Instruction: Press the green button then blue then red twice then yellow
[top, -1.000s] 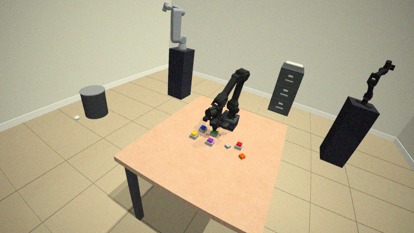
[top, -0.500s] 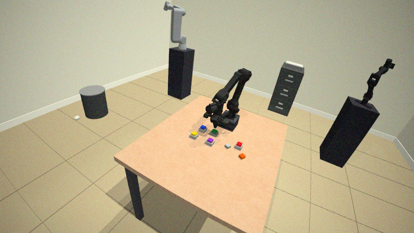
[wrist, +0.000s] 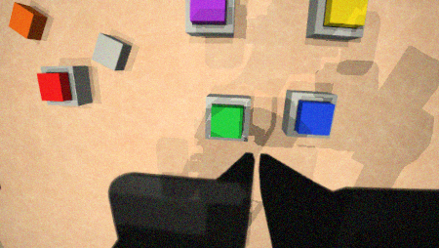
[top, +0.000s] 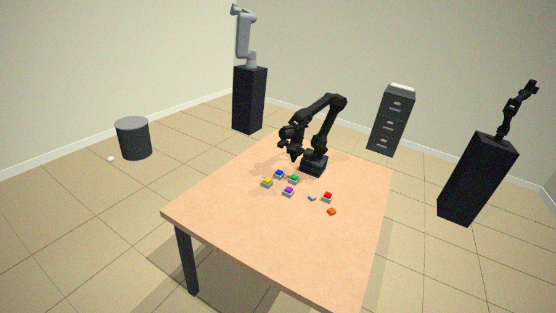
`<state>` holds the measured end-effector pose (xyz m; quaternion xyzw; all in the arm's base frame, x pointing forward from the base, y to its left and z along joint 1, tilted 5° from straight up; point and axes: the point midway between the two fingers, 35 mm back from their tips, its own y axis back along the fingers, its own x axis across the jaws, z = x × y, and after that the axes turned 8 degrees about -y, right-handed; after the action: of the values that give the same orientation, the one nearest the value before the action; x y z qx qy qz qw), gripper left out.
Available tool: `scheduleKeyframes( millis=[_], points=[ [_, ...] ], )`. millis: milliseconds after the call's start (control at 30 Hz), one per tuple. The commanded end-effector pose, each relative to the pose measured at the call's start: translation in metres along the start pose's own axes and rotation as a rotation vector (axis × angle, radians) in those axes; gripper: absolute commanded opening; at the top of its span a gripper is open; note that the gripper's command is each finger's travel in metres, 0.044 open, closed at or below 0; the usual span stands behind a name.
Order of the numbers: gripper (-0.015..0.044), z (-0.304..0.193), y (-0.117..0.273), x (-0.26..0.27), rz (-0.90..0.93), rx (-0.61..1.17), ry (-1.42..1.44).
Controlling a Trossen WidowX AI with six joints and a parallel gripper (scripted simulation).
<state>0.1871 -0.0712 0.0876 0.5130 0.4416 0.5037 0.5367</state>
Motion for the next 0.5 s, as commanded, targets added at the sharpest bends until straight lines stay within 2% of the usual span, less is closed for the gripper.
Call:
scheduleKeyframes(
  millis=[0, 100, 233, 367, 467],
  points=[
    [0.0020, 0.011, 0.001, -0.038, -0.003, -0.005, -0.004],
    [0.0020, 0.014, 0.001, -0.065, -0.005, -0.005, -0.004],
    [0.0020, 0.014, -0.002, -0.067, -0.005, -0.006, -0.004],
    [0.0020, 0.015, -0.052, -0.068, -0.005, -0.006, -0.004],
    [0.0020, 0.014, -0.061, -0.067, -0.005, -0.006, -0.004]
  ],
)
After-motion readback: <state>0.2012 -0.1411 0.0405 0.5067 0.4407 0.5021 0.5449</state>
